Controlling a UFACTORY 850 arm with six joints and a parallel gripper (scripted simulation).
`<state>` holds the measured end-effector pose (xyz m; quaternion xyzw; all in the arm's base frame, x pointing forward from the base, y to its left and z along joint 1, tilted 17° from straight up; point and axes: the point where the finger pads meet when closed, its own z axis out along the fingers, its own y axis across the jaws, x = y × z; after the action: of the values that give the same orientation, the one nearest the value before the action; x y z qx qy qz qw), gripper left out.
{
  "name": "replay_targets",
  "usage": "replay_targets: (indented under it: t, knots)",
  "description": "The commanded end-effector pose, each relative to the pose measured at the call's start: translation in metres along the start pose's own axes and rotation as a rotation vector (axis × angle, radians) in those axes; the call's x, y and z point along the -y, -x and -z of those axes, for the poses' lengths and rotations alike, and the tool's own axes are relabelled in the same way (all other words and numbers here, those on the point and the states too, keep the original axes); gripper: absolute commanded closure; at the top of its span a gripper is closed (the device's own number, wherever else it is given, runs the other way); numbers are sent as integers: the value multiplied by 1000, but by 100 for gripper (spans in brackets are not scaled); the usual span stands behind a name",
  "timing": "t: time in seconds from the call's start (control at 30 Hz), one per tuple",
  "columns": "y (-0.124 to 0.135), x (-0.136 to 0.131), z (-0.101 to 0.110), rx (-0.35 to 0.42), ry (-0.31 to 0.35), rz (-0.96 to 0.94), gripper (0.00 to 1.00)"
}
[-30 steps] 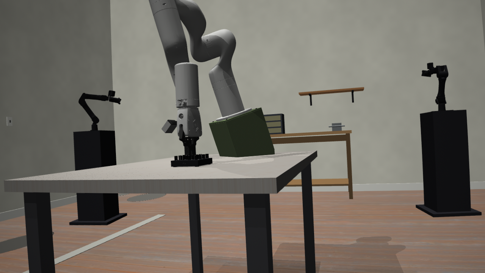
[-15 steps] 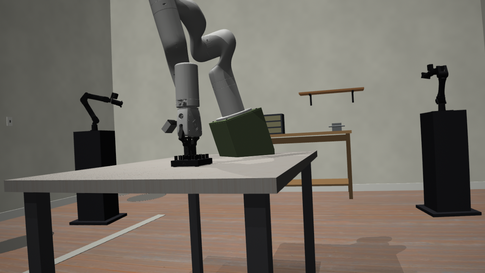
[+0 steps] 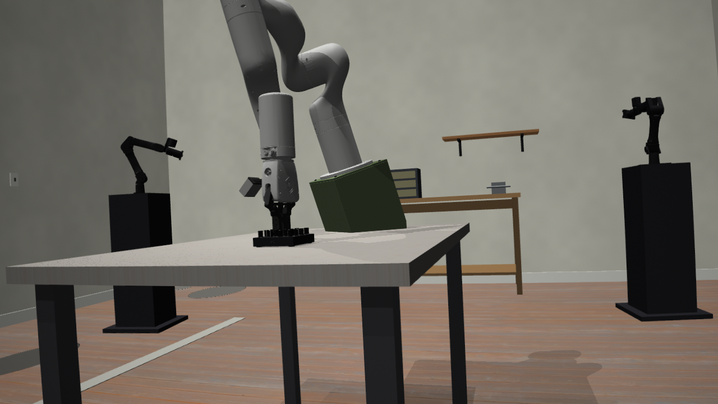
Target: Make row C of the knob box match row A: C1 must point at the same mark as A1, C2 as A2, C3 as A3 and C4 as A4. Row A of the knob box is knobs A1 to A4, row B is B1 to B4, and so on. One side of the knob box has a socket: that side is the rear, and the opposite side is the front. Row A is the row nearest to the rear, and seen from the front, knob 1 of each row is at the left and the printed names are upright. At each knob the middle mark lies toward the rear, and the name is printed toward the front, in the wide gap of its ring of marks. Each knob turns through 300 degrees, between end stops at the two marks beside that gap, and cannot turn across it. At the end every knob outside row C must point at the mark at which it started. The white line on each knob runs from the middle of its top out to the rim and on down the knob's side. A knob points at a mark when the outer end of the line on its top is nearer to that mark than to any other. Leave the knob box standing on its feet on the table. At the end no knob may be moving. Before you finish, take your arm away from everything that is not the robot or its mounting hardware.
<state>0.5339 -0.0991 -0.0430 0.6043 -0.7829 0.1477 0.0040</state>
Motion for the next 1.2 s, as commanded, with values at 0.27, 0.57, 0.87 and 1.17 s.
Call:
replay_targets:
  t: [0.27, 0.57, 0.87, 1.17]
  knots:
    - [0, 1, 20, 0, -1, 0, 81]
    - [0, 1, 34, 0, -1, 0, 81]
    - [0, 1, 36, 0, -1, 0, 81]
    - [0, 1, 36, 0, -1, -5, 81]
